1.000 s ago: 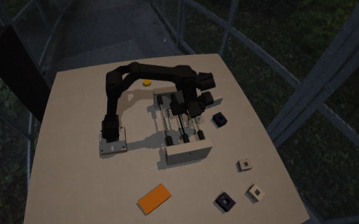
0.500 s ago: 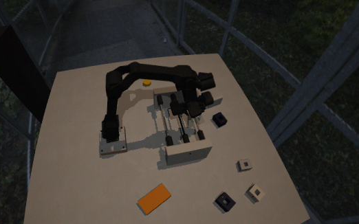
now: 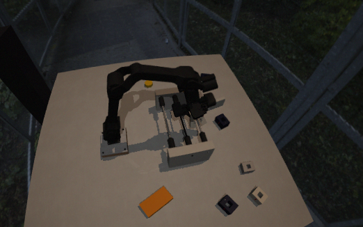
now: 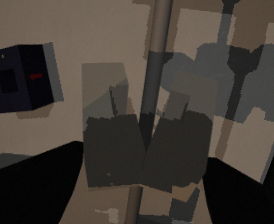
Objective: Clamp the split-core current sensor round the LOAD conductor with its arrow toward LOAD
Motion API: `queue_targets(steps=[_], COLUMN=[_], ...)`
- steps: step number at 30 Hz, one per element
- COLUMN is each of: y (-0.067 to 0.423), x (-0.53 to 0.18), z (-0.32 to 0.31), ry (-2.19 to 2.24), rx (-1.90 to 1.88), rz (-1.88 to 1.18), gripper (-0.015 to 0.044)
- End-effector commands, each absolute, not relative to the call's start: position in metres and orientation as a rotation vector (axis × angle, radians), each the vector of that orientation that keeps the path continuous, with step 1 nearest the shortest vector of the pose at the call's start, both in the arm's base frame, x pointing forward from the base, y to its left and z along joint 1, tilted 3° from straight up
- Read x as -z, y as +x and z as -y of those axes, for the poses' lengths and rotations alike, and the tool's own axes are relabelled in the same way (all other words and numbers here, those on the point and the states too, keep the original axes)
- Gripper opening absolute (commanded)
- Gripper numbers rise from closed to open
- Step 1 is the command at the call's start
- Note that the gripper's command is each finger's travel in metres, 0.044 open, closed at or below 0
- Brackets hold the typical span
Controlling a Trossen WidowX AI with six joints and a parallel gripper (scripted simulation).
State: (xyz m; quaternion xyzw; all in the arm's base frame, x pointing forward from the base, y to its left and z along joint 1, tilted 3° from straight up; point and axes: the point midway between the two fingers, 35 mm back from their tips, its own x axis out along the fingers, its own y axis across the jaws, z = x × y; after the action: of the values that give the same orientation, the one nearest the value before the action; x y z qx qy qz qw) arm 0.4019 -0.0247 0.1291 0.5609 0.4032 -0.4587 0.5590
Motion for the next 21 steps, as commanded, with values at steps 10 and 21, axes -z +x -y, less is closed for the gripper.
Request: queue_targets(steps=[10,21], y=[0.407,0.414], x=[-0.13,-0.129], z=[0.025,0.026], ry=[1.301,1.259], rx=[1.128,1.211], rz=[-0.996,-1.076], gripper=[0.0,0.0])
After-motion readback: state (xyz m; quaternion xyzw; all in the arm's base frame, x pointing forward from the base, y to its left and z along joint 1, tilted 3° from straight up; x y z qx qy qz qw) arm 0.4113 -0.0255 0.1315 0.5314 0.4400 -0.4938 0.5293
